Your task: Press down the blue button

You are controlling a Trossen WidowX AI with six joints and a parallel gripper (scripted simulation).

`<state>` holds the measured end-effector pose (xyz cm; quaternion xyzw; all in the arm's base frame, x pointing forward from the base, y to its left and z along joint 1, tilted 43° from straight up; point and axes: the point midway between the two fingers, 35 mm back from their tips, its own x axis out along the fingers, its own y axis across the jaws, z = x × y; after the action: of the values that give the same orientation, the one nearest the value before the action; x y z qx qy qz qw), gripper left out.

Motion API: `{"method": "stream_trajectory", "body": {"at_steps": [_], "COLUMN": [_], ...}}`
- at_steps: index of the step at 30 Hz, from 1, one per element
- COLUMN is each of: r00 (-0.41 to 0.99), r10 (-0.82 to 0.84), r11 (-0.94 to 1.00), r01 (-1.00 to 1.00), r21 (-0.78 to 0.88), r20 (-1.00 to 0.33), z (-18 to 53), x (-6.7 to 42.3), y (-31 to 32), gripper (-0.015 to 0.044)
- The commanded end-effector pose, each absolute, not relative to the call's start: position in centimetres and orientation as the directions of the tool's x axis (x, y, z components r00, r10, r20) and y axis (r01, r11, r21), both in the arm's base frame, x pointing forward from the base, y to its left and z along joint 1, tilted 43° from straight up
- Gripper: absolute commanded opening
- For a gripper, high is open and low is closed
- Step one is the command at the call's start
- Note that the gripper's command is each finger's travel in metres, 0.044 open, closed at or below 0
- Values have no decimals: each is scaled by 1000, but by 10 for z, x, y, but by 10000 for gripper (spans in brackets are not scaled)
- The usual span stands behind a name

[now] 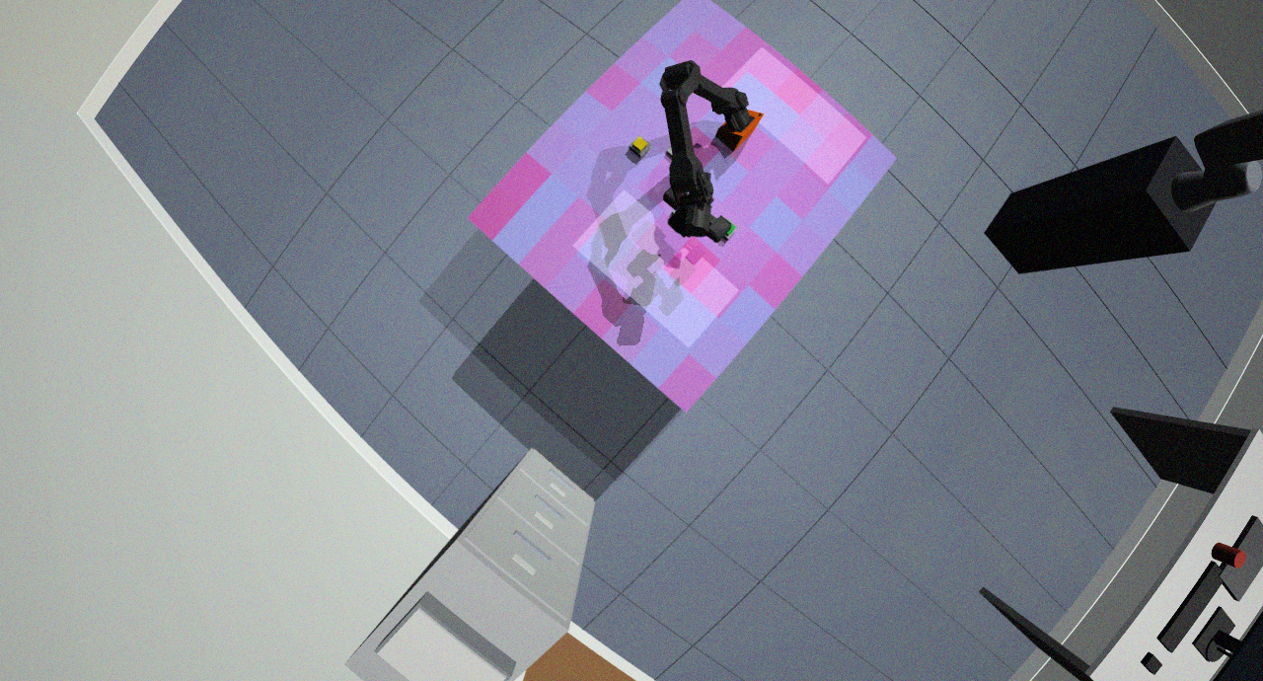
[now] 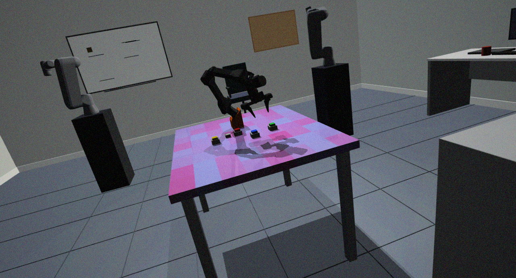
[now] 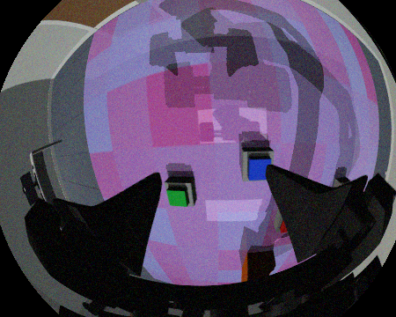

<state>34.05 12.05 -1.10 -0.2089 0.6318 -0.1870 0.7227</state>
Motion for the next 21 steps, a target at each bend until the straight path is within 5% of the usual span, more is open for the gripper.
{"method": "stream_trajectory", "body": {"at_steps": [1,9,21], "r00": [10,10,11], "r10": [-670,-670,-671], "r11": [742,742,741], "r01": [0,0,1], "r21": [-670,-670,-671], "r20": [-742,-742,-741], "z": [19,19,-27], "x": [309,309,310], "y": [81,81,39], "gripper": [400,400,85]}}
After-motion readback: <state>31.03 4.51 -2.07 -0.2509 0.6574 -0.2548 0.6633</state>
